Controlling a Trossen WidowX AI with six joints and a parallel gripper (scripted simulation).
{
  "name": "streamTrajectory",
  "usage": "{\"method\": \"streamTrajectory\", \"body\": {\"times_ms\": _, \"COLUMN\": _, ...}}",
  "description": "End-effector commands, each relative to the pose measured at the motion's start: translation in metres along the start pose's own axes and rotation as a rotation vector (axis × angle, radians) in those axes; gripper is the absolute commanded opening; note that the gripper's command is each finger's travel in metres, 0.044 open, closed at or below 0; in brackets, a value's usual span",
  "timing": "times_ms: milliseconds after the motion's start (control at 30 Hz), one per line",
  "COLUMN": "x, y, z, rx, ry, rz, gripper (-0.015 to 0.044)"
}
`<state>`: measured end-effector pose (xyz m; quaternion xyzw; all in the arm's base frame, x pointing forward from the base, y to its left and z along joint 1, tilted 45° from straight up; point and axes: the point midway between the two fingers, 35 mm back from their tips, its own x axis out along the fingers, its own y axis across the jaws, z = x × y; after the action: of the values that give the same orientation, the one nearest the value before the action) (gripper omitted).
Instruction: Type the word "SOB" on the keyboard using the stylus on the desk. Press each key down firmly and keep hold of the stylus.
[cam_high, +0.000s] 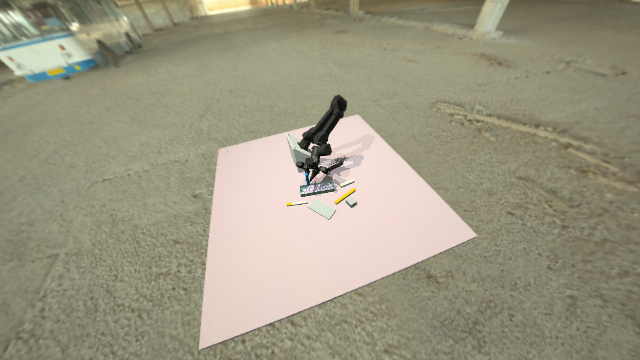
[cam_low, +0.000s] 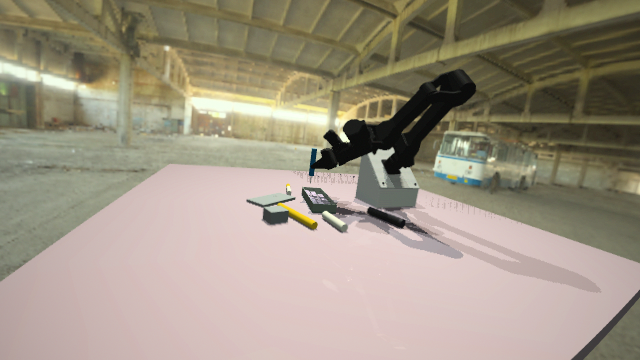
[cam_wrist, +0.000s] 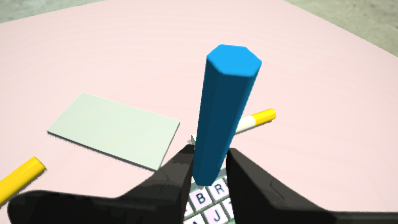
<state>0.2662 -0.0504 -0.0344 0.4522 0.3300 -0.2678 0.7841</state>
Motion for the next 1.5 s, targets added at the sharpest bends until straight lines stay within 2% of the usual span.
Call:
{"method": "streamTrajectory", "body": {"times_ms": 0, "x": 0.005, "y": -0.006, "z": 0.002, "rx": -0.003, "ry": 0.004, "rz": 0.000, "gripper": 0.0000}}
{"method": "streamTrajectory", "body": {"times_ms": 500, "x": 0.014, "y": -0.005, "z": -0.015, "rx": -0.002, "ry": 0.004, "rz": 0.000, "gripper": 0.0000}}
{"method": "streamTrajectory", "body": {"times_ms": 600, "x": 0.015, "y": -0.005, "z": -0.017, "rx": -0.002, "ry": 0.005, "rz": -0.001, "gripper": 0.0079}}
{"method": "streamTrajectory", "body": {"times_ms": 633, "x": 0.016, "y": -0.005, "z": -0.017, "rx": -0.002, "ry": 0.005, "rz": -0.002, "gripper": 0.0081}}
{"method": "streamTrajectory", "body": {"times_ms": 1467, "x": 0.021, "y": -0.005, "z": -0.026, "rx": -0.002, "ry": 0.006, "rz": -0.002, "gripper": 0.0081}}
